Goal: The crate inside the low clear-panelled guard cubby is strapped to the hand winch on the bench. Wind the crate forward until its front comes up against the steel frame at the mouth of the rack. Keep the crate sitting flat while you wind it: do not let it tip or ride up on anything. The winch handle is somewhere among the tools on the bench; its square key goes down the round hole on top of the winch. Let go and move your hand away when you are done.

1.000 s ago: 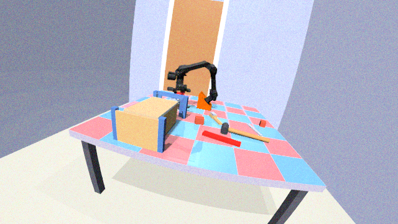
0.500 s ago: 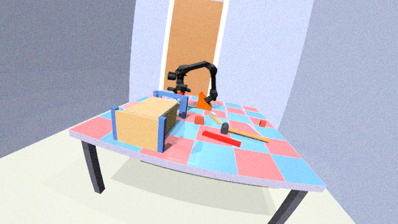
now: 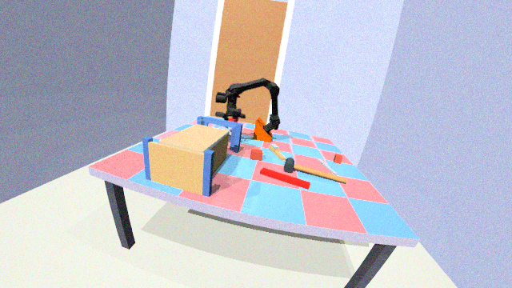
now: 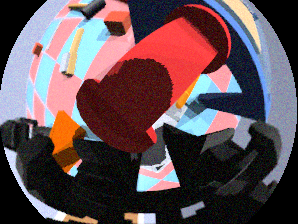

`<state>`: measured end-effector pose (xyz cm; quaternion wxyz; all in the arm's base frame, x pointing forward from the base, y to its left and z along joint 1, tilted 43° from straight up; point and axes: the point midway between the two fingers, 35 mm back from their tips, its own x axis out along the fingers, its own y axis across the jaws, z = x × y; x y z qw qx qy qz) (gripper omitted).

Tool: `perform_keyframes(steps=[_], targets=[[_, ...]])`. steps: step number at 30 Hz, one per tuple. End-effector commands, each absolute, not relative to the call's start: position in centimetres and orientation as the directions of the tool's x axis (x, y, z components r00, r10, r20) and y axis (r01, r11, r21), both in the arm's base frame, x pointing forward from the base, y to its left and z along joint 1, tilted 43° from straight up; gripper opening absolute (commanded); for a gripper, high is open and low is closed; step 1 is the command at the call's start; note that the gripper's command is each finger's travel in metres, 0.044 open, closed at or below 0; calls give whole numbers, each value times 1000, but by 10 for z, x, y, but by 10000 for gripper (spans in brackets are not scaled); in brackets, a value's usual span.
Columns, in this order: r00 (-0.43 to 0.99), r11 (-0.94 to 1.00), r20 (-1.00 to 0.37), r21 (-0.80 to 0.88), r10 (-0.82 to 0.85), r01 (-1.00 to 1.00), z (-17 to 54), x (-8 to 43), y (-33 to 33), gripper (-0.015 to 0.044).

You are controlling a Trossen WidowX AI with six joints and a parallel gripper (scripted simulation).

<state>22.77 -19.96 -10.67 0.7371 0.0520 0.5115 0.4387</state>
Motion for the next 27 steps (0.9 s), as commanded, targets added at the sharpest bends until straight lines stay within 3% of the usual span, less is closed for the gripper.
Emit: perform_keyframes(steps=[1,27], targets=[[83,610,-710,532,699,-587,-110,228,-197,0],[86,634,-713,553,696,-541,-111,229,-198,0]])
